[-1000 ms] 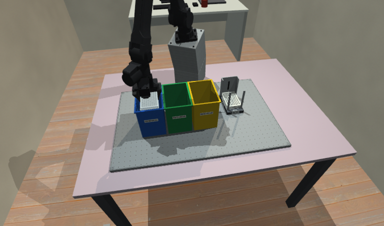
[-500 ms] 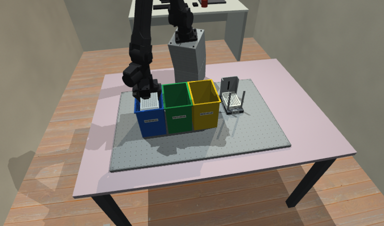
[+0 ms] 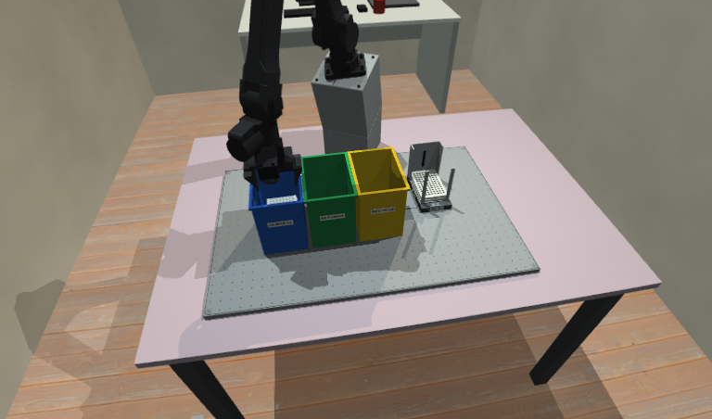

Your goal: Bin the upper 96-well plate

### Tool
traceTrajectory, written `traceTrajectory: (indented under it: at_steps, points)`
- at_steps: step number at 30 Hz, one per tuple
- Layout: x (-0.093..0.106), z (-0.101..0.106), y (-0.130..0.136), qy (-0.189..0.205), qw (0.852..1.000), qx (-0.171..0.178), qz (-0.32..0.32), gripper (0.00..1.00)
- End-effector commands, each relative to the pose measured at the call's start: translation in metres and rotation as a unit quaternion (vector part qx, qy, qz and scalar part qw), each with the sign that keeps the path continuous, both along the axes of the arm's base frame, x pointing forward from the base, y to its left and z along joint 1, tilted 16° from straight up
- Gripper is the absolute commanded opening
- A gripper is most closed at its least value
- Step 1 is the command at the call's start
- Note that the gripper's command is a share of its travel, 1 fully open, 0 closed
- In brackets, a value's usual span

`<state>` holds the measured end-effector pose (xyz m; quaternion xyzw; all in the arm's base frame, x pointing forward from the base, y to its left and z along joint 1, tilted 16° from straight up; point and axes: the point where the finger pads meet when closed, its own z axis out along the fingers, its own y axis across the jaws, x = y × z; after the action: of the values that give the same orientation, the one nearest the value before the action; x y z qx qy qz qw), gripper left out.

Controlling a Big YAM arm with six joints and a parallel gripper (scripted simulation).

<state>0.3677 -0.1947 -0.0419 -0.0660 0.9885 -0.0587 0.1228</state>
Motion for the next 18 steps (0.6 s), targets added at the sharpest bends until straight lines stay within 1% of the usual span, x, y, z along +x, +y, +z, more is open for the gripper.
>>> traceTrajectory:
  at_steps: [1, 16, 17, 18]
  points:
    - [0.0081, 0.0044, -0.0038, -0.007, 1.0, -0.004, 0.0, 0.99]
    - [0.0081, 0.0044, -0.0038, -0.007, 1.0, -0.004, 0.0, 0.99]
    - [0.0081, 0.0044, -0.0038, -0.007, 1.0, -0.004, 0.0, 0.82]
    - [0.0081, 0.0044, -0.0038, -0.007, 1.0, -0.004, 0.0, 0.82]
